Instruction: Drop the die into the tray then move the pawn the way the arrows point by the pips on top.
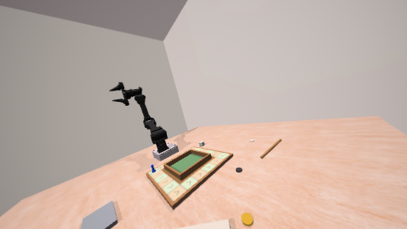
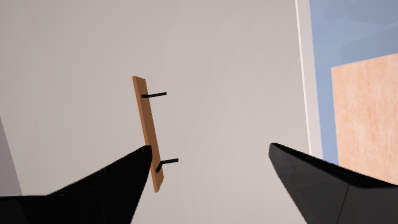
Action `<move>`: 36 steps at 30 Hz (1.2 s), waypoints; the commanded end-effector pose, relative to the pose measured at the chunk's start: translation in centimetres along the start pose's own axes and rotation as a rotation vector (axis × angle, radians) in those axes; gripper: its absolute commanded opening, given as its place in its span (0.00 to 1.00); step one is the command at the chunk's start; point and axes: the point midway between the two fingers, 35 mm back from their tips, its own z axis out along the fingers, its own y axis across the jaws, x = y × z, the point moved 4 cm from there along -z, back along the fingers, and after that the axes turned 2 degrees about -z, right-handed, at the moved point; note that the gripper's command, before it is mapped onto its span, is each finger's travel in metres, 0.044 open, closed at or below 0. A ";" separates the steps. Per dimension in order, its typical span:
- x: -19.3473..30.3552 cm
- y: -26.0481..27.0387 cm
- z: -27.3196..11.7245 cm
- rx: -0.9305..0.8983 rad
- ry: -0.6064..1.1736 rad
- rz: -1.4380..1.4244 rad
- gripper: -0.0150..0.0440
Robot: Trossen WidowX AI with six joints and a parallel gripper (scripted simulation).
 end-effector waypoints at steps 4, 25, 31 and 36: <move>1.7 1.1 0.6 -0.023 0.009 -0.044 0.75; 26.6 9.6 1.6 -0.462 0.293 -0.536 0.72; 35.1 9.4 -0.6 -0.584 0.466 -0.640 0.72; 41.7 8.2 -3.4 -0.679 0.631 -0.706 0.72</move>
